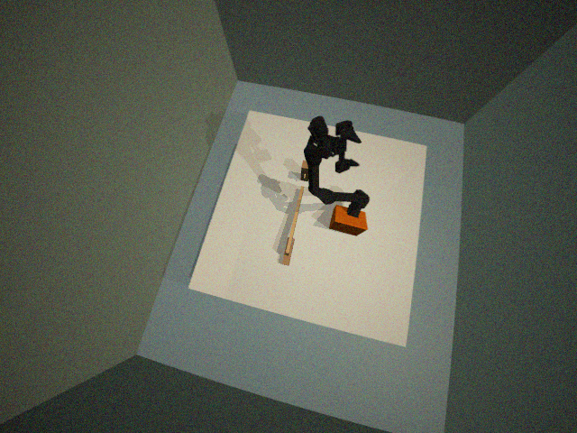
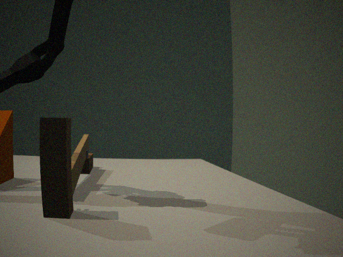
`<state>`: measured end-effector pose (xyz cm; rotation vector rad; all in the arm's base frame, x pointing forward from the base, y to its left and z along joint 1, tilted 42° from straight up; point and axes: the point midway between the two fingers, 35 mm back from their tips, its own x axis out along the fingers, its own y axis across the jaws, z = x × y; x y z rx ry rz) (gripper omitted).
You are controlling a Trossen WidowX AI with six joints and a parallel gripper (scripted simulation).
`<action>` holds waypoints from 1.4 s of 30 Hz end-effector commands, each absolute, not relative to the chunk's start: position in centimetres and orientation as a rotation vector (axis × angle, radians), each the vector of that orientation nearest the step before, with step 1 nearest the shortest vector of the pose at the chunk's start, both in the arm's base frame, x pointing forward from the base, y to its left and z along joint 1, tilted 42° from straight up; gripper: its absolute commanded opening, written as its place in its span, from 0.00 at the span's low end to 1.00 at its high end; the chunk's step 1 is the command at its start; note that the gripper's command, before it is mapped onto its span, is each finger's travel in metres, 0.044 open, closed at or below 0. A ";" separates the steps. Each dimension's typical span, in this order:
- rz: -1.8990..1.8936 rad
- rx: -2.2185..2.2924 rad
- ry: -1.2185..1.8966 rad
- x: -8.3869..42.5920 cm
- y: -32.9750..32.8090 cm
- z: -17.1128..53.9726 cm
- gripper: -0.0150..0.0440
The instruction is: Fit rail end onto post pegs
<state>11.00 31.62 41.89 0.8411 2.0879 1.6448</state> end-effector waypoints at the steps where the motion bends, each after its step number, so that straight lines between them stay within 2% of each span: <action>1: 1.649 0.839 2.087 10.9 31.6 41.9 0.98; 6: 1.801 0.780 2.052 9.2 30.7 43.3 1.00; 12: 2.093 0.572 1.988 2.0 27.9 46.7 1.00; 20: 2.543 0.276 1.835 -7.0 20.4 50.6 1.00; 26: 2.870 0.083 1.677 -11.3 13.1 52.4 1.00; 34: 3.329 -0.147 1.373 -13.5 1.6 53.6 1.00; 42: 3.809 -0.301 0.892 -10.8 -9.8 53.0 1.00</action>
